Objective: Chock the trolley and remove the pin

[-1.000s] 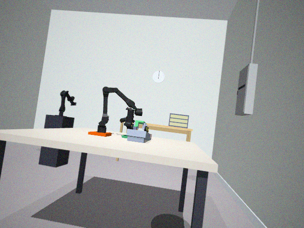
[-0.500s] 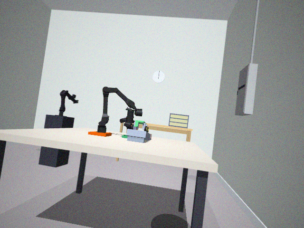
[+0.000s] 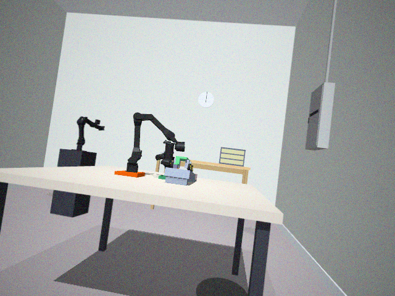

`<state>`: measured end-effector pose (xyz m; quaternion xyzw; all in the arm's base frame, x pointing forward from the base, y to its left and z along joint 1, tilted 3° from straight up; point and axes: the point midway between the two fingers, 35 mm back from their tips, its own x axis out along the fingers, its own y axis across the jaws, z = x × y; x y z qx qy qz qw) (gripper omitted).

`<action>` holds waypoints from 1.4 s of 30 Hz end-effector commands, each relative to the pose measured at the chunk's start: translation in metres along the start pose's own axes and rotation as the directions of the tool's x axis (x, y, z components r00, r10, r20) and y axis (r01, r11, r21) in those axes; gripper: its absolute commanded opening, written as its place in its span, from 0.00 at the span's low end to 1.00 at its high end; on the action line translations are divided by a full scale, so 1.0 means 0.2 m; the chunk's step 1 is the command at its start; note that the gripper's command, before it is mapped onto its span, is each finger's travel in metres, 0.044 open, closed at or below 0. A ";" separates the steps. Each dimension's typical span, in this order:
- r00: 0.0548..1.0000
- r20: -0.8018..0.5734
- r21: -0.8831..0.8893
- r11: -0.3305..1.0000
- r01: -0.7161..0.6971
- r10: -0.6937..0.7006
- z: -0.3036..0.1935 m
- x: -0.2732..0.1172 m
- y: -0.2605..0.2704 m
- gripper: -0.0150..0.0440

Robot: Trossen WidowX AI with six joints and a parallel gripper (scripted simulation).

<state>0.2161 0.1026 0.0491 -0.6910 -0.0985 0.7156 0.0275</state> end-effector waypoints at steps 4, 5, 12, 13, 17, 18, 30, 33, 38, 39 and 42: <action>1.000 0.006 -0.004 1.000 0.005 -0.005 0.01 0.02 0.02 0.58; 1.000 0.006 -0.004 1.000 0.005 -0.005 0.00 0.02 0.02 0.58; 1.000 0.006 -0.004 1.000 0.005 -0.005 0.00 0.03 0.04 0.58; 1.000 0.006 -0.004 1.000 0.005 -0.005 0.00 0.03 0.04 0.58; 1.000 0.006 -0.004 1.000 0.005 -0.004 0.00 0.03 0.05 0.58; 1.000 0.006 -0.004 1.000 0.004 -0.004 0.00 0.03 0.05 0.58; 1.000 -0.001 0.000 1.000 0.000 0.000 -0.01 0.02 0.05 0.83; 1.000 0.001 -0.001 1.000 0.001 -0.001 0.00 -0.01 0.05 0.83; 1.000 0.005 -0.003 1.000 0.004 -0.004 0.02 -0.08 0.04 0.96; 1.000 0.005 -0.004 1.000 0.004 -0.004 0.02 -0.10 0.04 1.00; 1.000 0.006 -0.004 1.000 0.004 -0.004 0.03 -0.14 0.04 1.00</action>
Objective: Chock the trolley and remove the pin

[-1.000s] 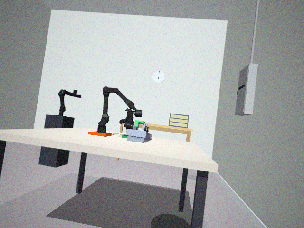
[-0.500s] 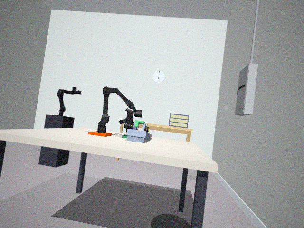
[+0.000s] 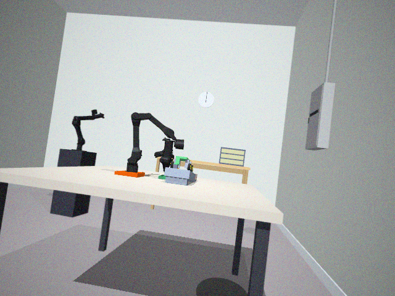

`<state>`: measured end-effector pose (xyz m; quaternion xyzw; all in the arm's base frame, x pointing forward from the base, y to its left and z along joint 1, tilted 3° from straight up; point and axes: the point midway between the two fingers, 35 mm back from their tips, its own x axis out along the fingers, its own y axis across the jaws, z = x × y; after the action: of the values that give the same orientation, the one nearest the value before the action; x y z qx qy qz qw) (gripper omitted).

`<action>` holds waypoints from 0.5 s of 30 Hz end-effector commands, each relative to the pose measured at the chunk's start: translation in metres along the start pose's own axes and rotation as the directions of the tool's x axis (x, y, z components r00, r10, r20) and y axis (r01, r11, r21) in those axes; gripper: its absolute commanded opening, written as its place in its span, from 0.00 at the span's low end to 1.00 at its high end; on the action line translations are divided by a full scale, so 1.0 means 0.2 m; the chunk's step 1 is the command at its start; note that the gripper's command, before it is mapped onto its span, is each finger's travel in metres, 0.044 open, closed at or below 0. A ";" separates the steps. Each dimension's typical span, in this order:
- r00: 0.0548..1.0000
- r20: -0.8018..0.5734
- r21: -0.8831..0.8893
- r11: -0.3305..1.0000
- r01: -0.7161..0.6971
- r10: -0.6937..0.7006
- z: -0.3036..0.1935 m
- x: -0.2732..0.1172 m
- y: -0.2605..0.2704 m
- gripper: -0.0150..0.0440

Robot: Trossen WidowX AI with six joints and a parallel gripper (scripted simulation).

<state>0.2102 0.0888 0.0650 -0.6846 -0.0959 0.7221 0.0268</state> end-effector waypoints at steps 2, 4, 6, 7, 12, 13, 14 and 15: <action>1.000 -0.012 -0.008 1.000 0.008 -0.008 0.00 -0.08 -0.01 1.00; 1.000 -0.012 -0.008 1.000 0.008 -0.008 0.00 -0.12 -0.02 1.00; 1.000 -0.012 -0.008 1.000 0.008 -0.008 0.01 -0.14 -0.02 1.00; 1.000 -0.012 -0.008 1.000 0.008 -0.008 0.01 -0.16 -0.02 1.00; 1.000 -0.012 -0.008 1.000 0.008 -0.008 0.01 -0.23 -0.04 1.00; 1.000 -0.012 -0.008 1.000 0.008 -0.008 0.01 -0.25 -0.04 1.00; 1.000 -0.012 -0.008 1.000 0.008 -0.008 0.00 -0.26 -0.04 1.00; 1.000 -0.012 -0.008 1.000 0.008 -0.008 0.00 -0.27 -0.05 1.00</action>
<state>0.2092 0.0867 0.1099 -0.6850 -0.0963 0.7217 0.0268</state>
